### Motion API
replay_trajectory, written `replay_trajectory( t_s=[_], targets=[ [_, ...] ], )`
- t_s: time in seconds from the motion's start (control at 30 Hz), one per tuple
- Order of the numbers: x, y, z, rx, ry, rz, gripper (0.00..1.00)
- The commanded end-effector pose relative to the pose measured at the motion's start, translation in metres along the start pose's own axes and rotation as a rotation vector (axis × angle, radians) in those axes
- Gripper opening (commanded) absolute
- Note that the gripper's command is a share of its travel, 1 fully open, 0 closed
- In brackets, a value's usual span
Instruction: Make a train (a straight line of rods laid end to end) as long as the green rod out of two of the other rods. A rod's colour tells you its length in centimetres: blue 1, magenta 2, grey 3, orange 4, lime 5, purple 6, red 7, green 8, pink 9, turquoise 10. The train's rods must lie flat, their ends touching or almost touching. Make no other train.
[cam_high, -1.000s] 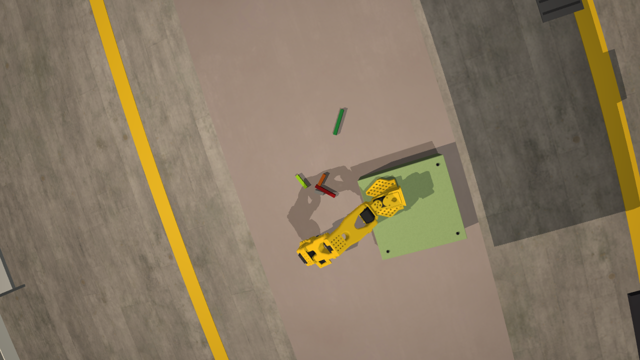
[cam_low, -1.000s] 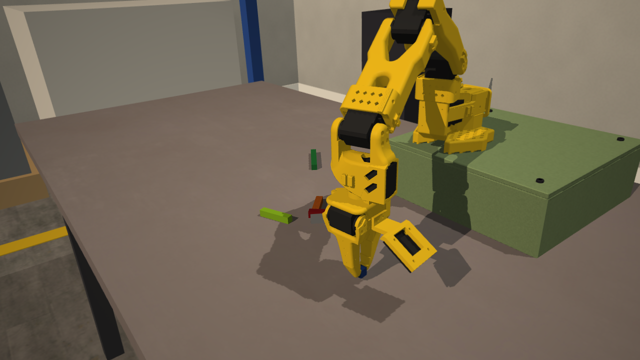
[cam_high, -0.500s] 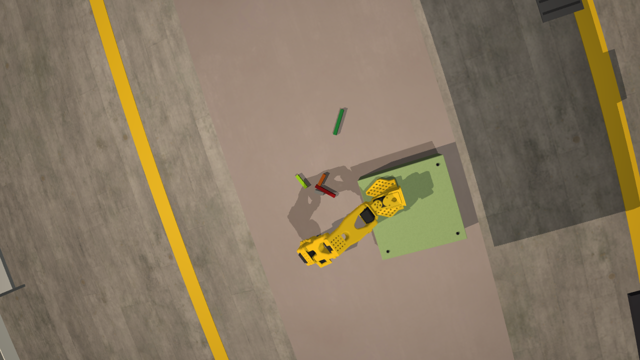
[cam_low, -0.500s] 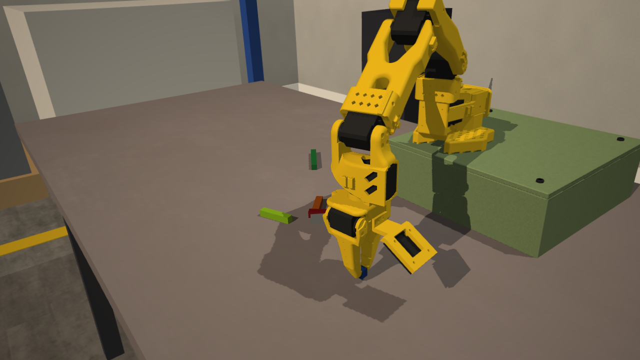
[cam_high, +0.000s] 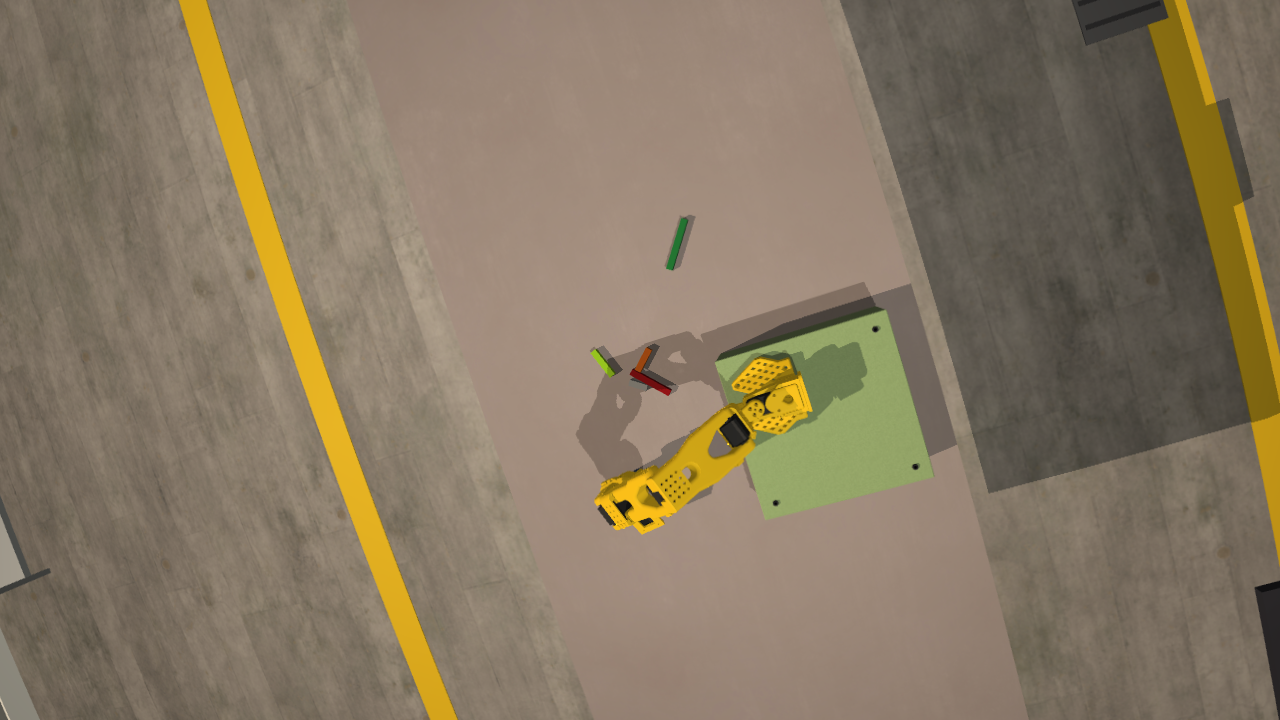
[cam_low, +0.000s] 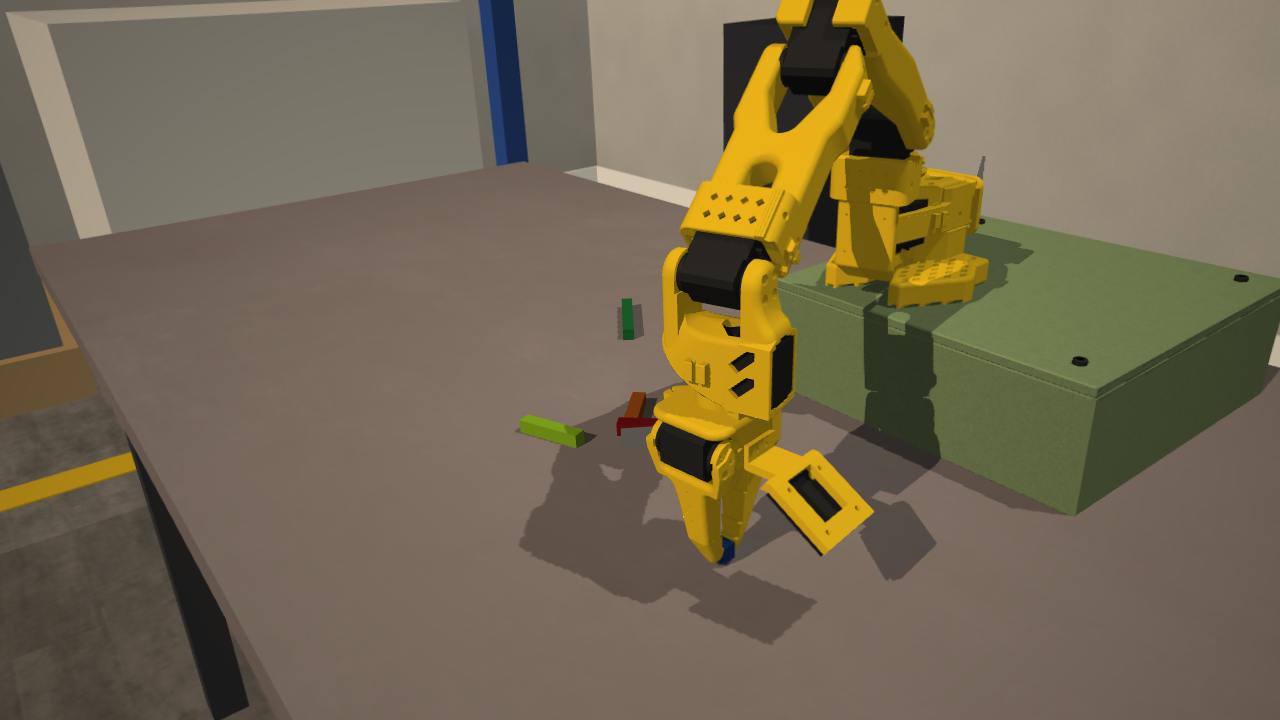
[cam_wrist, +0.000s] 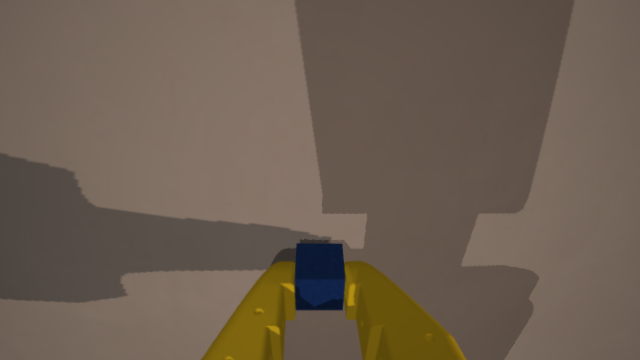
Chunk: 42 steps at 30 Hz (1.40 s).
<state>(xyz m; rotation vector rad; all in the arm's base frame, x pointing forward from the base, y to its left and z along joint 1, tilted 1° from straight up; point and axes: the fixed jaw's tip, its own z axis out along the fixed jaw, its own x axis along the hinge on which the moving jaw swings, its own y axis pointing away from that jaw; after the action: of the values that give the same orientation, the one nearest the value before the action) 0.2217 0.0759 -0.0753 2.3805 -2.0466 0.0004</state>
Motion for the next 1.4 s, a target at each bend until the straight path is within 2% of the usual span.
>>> replay_trajectory(
  t_s=[0.0,0.67,1.37],
  targets=[
    [-0.0007,-0.0009,0.0023,0.005,-0.002,0.011,0.00],
    [-0.0018,-0.0017,0.0026,0.011,-0.003,0.007,0.00],
    [-0.0018,-0.0017,0.0026,0.011,-0.003,0.007,0.06]
  ],
)
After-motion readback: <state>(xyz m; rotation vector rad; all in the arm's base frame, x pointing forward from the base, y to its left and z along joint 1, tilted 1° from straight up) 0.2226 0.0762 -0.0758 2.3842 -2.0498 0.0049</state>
